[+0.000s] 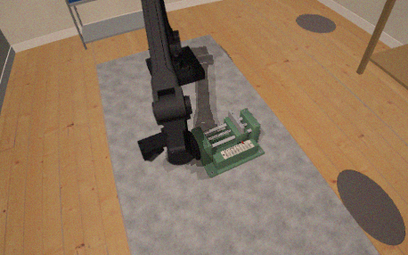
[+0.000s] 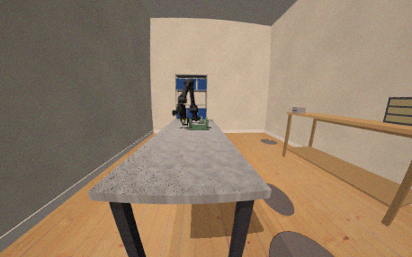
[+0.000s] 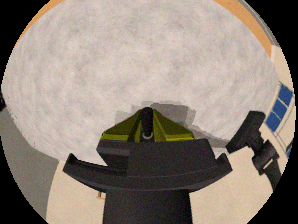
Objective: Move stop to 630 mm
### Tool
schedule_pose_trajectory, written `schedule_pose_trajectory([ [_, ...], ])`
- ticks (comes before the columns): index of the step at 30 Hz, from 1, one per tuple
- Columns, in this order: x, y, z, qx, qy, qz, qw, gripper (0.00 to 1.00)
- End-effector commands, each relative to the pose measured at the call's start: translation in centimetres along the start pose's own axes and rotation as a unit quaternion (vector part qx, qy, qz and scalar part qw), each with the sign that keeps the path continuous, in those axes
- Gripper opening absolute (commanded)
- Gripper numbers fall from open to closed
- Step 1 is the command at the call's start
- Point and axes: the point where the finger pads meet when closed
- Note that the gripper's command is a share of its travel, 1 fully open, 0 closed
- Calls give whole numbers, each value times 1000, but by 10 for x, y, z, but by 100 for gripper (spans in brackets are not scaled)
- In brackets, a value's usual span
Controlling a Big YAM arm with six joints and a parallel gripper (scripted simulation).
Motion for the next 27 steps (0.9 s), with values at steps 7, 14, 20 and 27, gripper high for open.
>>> schedule_pose_trajectory([
  [7, -12, 32, 61, -59, 1, -24, 998, 6],
  [14, -13, 42, 67, -59, 1, -24, 998, 6],
  [20, -13, 43, 67, -59, 1, -24, 998, 6],
  [27, -14, 69, 63, -78, 0, -33, 996, 6],
])
Point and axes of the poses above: the point where the finger pads meet when closed, its own y axis back along the fingers, its own z axis across the jaws, x = y × z, and after that the axes turned 12 degrees about y, right-handed
